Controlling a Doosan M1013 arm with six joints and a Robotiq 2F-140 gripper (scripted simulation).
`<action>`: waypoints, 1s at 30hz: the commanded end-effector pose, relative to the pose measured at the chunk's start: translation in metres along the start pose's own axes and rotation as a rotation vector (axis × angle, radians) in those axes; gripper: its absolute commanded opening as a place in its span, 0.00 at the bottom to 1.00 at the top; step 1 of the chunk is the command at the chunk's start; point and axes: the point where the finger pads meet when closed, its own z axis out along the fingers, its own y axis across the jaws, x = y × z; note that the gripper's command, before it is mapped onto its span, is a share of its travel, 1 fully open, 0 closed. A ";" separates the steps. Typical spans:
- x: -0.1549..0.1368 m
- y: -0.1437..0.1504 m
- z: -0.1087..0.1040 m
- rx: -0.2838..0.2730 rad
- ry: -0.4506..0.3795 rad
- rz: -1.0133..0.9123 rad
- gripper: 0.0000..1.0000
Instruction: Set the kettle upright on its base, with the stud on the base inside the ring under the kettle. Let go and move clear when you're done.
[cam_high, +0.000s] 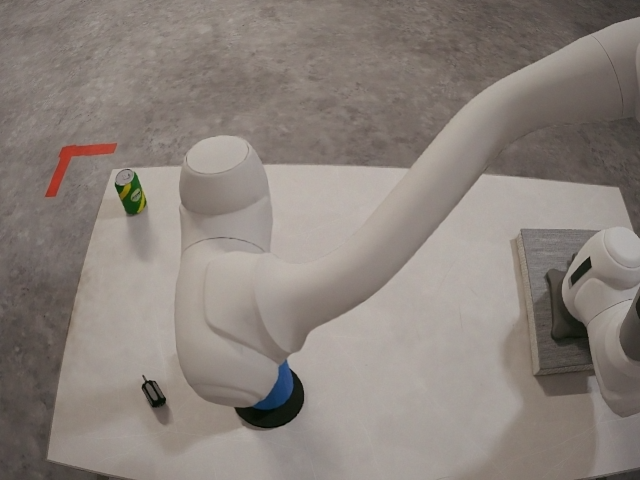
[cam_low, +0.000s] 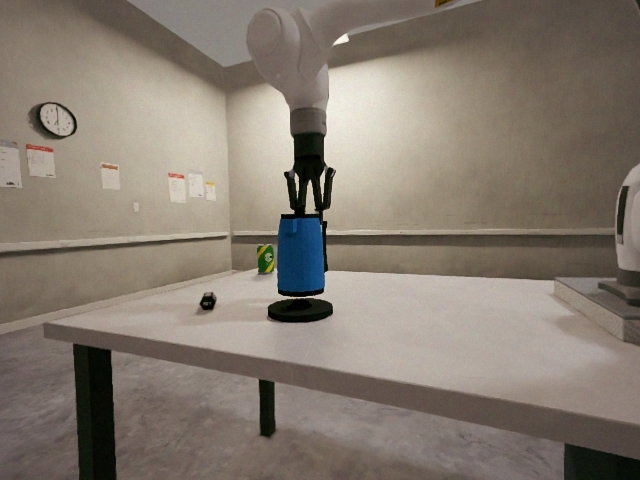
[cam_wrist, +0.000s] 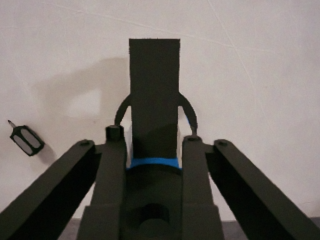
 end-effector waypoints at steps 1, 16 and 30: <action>-0.001 -0.002 -0.002 0.006 0.006 -0.002 0.10; -0.006 -0.002 -0.002 0.006 0.006 -0.002 0.10; -0.006 -0.002 -0.002 0.006 0.006 -0.002 0.10</action>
